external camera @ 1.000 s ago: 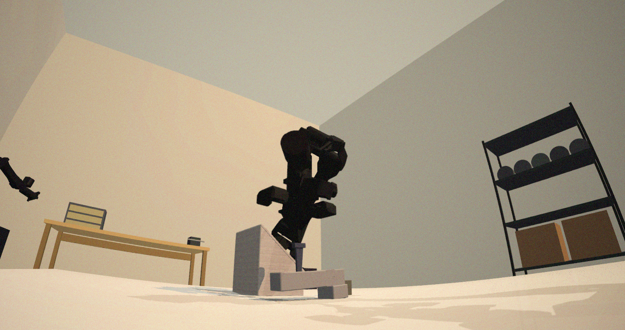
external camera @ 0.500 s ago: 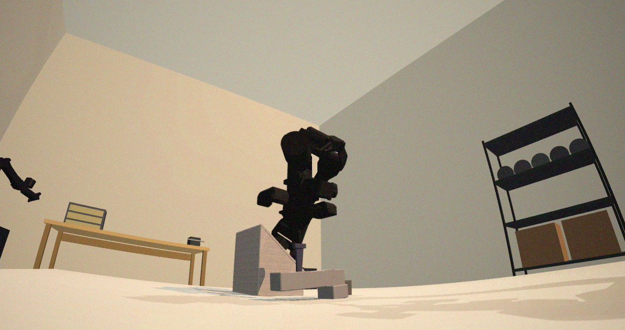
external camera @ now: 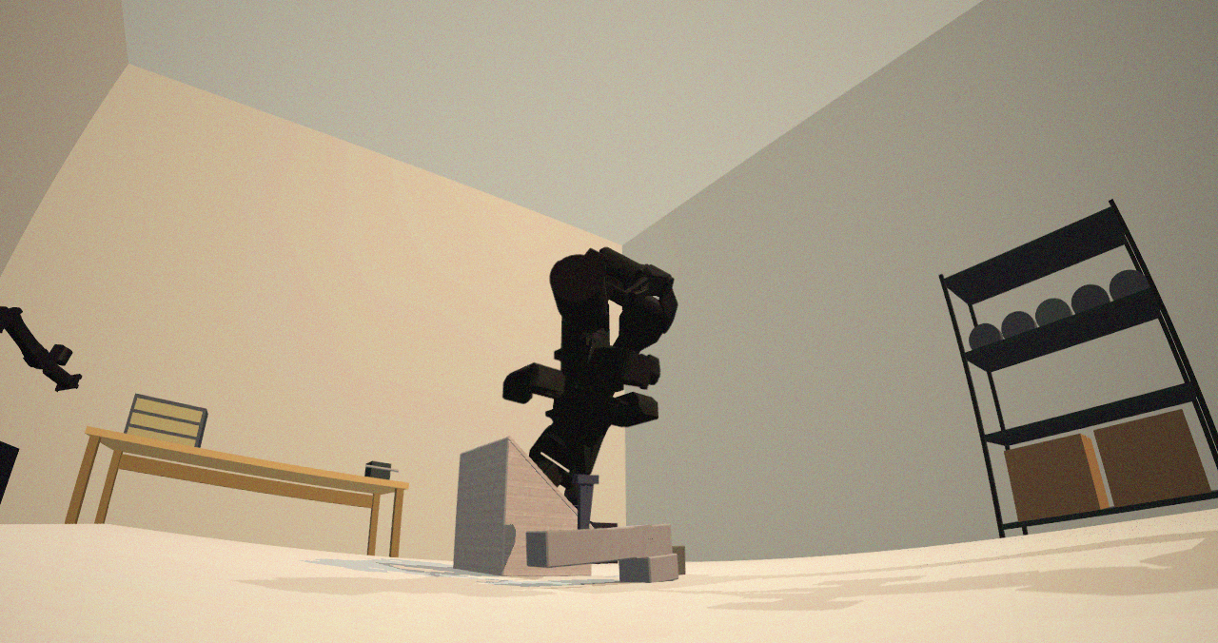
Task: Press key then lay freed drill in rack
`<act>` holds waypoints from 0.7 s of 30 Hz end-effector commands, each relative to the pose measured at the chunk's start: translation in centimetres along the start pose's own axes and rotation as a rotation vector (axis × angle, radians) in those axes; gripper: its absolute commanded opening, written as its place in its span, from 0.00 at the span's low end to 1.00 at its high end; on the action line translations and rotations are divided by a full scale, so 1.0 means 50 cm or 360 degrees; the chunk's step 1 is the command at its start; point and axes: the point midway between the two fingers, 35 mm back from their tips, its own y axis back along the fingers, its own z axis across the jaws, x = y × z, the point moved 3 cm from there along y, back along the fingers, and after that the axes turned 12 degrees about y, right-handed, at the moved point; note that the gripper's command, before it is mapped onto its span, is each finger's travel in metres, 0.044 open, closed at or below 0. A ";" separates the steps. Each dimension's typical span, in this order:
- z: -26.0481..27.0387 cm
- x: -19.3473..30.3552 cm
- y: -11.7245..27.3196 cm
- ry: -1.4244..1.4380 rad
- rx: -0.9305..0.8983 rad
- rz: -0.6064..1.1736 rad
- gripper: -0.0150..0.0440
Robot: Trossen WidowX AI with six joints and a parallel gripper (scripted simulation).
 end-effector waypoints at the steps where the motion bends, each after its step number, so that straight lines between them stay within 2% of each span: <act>1: -0.001 0.005 -0.021 -0.0002 -0.0014 0.0031 0.25; 21: 0.001 0.015 -0.035 -0.0002 -0.0014 0.0031 0.25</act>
